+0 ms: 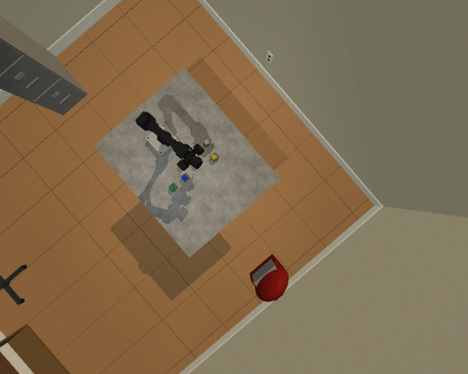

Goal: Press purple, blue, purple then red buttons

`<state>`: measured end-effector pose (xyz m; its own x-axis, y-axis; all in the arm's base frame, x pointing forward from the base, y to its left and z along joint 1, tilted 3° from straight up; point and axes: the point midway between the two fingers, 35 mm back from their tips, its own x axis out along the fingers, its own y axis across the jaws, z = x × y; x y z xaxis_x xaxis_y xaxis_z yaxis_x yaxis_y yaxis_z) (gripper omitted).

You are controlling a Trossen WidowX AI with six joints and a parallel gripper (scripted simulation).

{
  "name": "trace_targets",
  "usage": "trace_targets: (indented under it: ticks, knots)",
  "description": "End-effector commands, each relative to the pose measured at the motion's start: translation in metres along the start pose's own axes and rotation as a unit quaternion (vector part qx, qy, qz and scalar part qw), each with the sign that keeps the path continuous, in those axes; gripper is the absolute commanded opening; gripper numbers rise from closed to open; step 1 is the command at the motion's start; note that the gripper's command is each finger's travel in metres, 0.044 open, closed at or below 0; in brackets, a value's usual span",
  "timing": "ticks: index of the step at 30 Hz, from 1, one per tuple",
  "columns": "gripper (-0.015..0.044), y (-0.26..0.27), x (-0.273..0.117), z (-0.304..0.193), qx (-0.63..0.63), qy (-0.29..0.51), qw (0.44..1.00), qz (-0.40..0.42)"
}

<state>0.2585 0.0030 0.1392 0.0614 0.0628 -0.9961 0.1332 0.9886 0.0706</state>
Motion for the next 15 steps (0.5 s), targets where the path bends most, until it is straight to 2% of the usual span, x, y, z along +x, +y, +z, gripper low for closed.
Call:
trace_targets:
  ticks: [1,6,8,12,15]
  knots:
    - [0.04,-0.007,0.005,-0.003,0.035,0.014,0.999,-0.006]
    - [0.04,-0.007,0.005,-0.003,0.035,0.014,0.999,-0.006]
    - [0.0348,-0.007,0.013,-0.002,0.035,0.013,0.999,-0.006]
    - [0.0242,-0.008,0.059,-0.003,0.035,0.014,0.999,-0.006]
    - [0.0164,-0.008,0.067,-0.005,0.035,0.014,0.999,-0.006]
